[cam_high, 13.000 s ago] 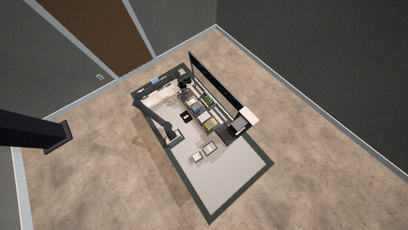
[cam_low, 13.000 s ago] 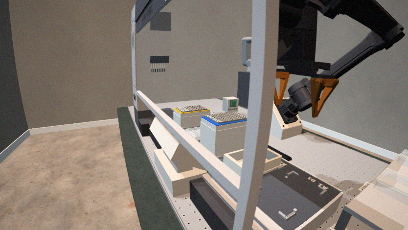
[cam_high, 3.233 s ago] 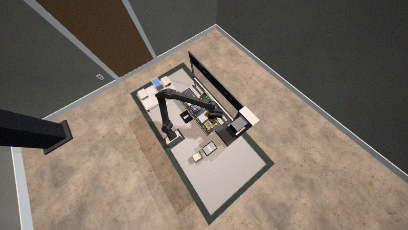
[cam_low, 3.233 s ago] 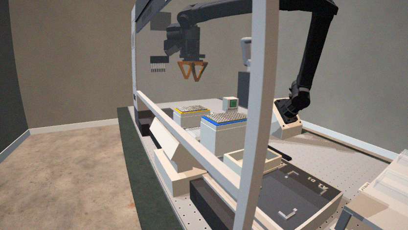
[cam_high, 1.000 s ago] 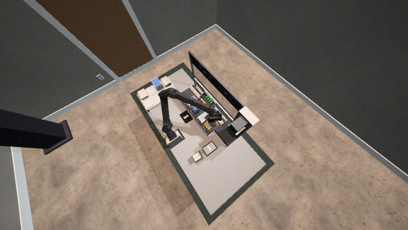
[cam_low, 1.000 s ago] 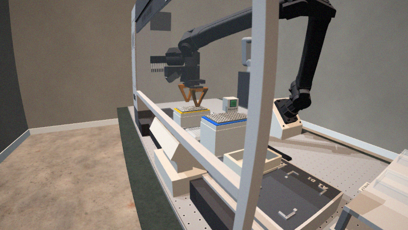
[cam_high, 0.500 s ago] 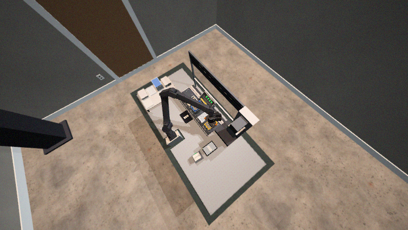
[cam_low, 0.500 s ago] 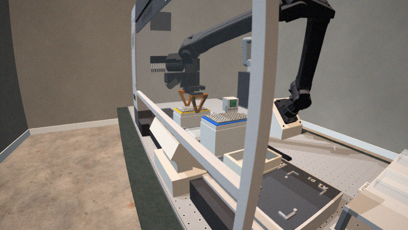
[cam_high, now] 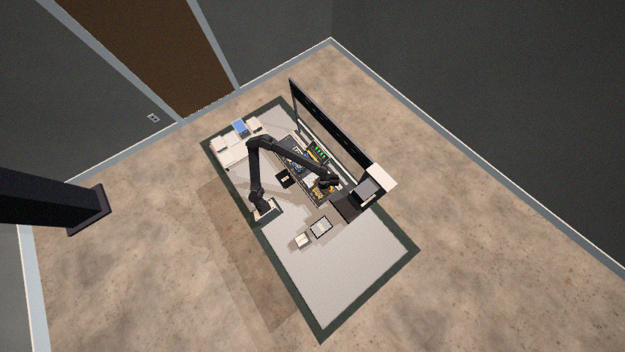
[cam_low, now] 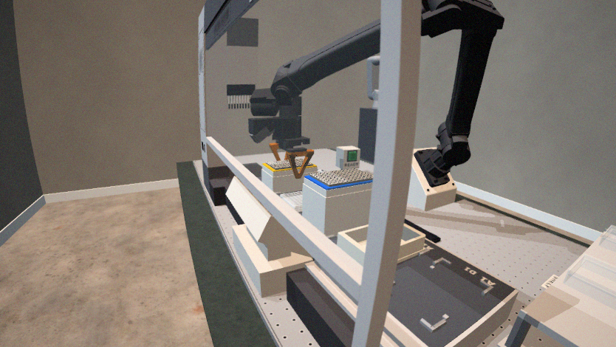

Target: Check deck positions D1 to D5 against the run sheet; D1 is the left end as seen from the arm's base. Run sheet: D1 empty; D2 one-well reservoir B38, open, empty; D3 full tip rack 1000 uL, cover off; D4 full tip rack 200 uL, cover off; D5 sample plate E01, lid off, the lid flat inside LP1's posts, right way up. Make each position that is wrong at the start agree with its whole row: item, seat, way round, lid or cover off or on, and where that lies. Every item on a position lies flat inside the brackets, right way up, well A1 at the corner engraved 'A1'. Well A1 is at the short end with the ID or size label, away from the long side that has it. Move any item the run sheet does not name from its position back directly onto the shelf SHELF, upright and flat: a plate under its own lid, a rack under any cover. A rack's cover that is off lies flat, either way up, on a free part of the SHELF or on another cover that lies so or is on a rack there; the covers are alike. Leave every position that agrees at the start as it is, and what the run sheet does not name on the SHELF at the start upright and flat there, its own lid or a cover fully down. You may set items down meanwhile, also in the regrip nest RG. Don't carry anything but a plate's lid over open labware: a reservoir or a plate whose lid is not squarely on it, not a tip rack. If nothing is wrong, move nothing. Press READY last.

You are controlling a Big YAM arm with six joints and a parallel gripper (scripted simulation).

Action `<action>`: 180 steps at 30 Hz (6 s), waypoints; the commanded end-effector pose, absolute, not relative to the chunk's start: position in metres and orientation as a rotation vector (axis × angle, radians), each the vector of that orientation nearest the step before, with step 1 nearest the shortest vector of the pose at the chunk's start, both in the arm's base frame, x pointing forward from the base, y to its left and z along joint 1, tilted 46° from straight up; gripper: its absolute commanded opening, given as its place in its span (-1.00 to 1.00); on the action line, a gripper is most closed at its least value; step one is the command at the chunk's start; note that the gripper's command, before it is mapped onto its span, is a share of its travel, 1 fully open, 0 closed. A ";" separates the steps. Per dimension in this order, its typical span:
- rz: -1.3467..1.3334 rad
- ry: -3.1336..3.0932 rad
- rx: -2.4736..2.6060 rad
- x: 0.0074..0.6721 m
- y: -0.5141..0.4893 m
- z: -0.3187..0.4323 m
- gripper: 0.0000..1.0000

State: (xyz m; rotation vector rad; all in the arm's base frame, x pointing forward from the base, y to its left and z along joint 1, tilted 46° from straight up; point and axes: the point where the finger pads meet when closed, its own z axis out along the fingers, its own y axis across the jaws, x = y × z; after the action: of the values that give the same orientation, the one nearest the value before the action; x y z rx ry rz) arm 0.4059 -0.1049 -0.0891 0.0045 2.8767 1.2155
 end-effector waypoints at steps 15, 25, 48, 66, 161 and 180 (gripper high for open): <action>1.180 2.858 0.022 0.419 -0.110 -0.100 1.00; 1.180 2.858 0.022 0.419 -0.110 -0.100 1.00; 1.180 2.858 0.022 0.419 -0.110 -0.100 1.00; 1.174 2.855 0.009 0.420 -0.111 -0.092 -1.00; 1.124 2.839 0.004 0.421 -0.199 -0.007 -1.00; 1.121 2.841 0.004 0.418 -0.219 0.013 -1.00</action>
State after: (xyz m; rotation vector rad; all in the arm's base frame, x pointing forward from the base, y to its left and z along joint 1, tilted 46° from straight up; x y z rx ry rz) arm 0.4023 -0.1849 -0.0202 0.0188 2.8839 1.2236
